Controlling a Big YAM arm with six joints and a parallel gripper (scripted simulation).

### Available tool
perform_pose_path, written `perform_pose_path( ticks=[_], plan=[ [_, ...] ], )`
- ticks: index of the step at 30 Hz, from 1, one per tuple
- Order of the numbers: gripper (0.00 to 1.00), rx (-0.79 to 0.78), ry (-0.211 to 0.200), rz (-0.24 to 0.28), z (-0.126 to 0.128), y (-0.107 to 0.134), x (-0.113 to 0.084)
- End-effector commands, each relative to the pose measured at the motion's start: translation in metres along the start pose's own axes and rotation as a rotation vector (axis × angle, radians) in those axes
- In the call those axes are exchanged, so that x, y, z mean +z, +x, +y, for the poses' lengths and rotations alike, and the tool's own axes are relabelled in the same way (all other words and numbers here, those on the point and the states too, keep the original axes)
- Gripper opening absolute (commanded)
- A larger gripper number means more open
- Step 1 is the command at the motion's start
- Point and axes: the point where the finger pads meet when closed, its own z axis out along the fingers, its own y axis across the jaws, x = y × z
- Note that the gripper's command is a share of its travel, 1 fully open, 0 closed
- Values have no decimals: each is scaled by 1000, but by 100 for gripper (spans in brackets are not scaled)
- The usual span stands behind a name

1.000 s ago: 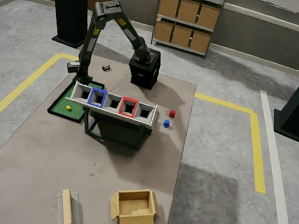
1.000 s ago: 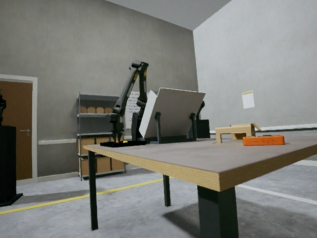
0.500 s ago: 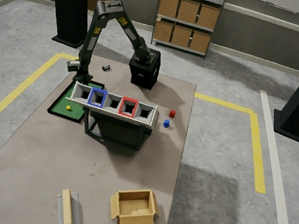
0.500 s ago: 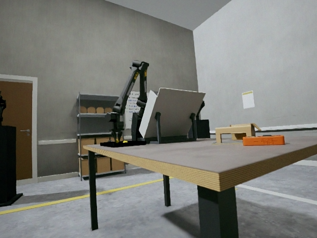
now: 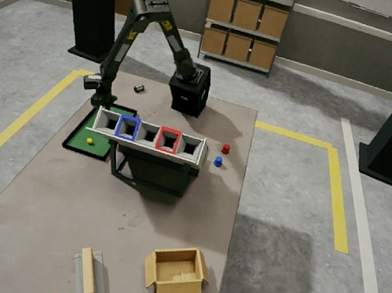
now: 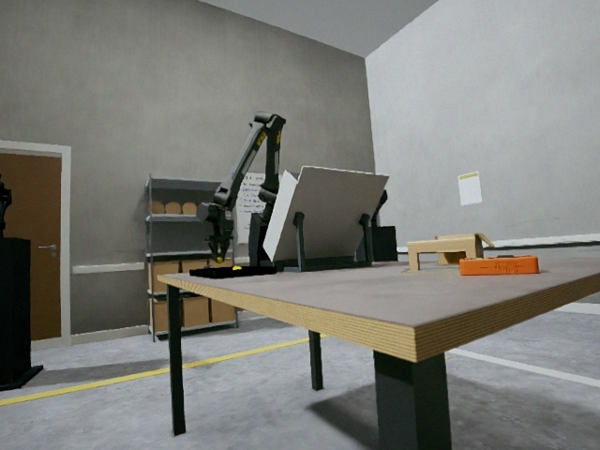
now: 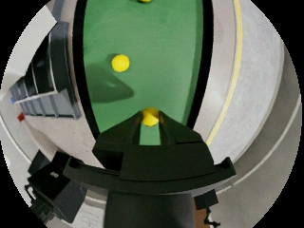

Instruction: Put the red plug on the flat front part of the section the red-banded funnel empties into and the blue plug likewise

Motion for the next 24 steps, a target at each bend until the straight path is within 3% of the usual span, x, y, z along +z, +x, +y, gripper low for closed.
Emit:
perform_pose_path(
  ticks=[1,11,24],
  plan=[
    [0,34,-19,42,10,23,-2],
    [0,38,-23,46,12,26,-14],
    [0,32,-13,39,5,19,-73]
  ],
)
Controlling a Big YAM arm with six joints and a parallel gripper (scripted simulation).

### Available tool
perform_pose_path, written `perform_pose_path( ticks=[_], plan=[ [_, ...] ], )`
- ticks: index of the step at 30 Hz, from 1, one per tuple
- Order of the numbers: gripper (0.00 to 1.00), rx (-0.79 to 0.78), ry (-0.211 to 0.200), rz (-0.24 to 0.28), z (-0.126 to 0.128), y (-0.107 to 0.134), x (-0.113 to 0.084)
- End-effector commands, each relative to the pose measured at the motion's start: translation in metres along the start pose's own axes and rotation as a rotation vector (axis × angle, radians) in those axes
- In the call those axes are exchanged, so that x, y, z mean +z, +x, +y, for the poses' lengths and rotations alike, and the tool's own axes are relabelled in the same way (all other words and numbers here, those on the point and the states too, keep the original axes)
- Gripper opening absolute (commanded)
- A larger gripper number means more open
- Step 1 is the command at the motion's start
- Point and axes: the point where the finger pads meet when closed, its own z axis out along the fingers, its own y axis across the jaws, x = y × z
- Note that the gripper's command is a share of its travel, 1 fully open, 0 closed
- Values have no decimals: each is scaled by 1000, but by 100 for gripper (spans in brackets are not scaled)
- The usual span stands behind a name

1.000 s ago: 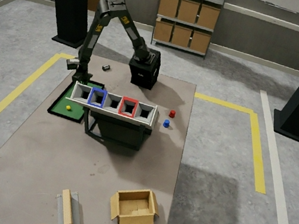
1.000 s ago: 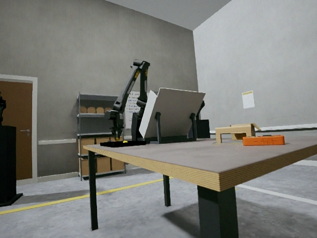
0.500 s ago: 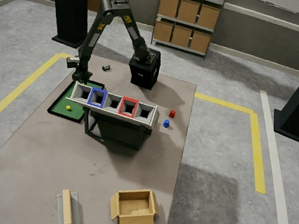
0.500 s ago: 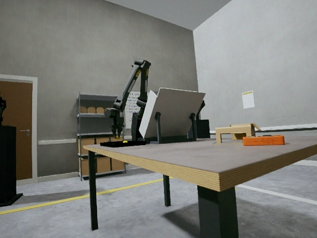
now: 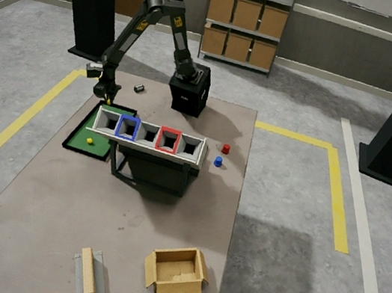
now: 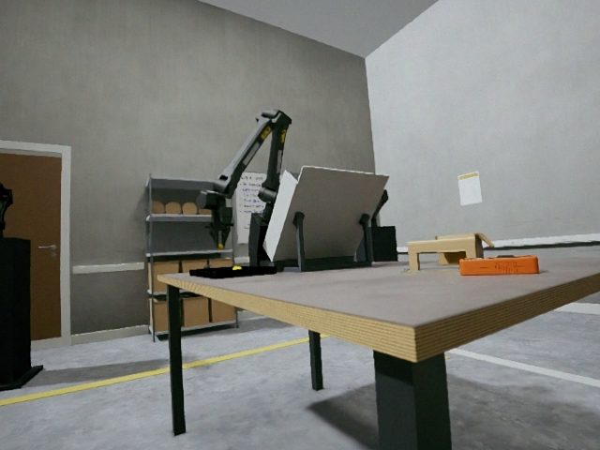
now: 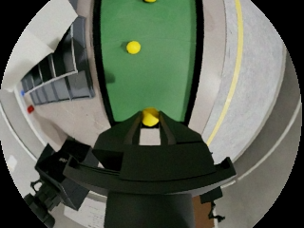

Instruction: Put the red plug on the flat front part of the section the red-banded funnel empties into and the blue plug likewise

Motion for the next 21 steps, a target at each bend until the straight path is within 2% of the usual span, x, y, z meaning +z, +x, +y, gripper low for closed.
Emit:
perform_pose_path(
  ticks=[1,5,9,10,13,21],
  plan=[
    [0,-15,17,-7,-9,-3,-24],
    [0,-22,30,-13,-16,-8,-45],
    [0,-23,31,-12,-16,-9,-53],
    [0,-23,31,-12,-16,-9,-54],
    [0,-18,-11,6,-3,-2,-40],
    [0,-16,-5,3,-4,-2,-39]
  ],
)
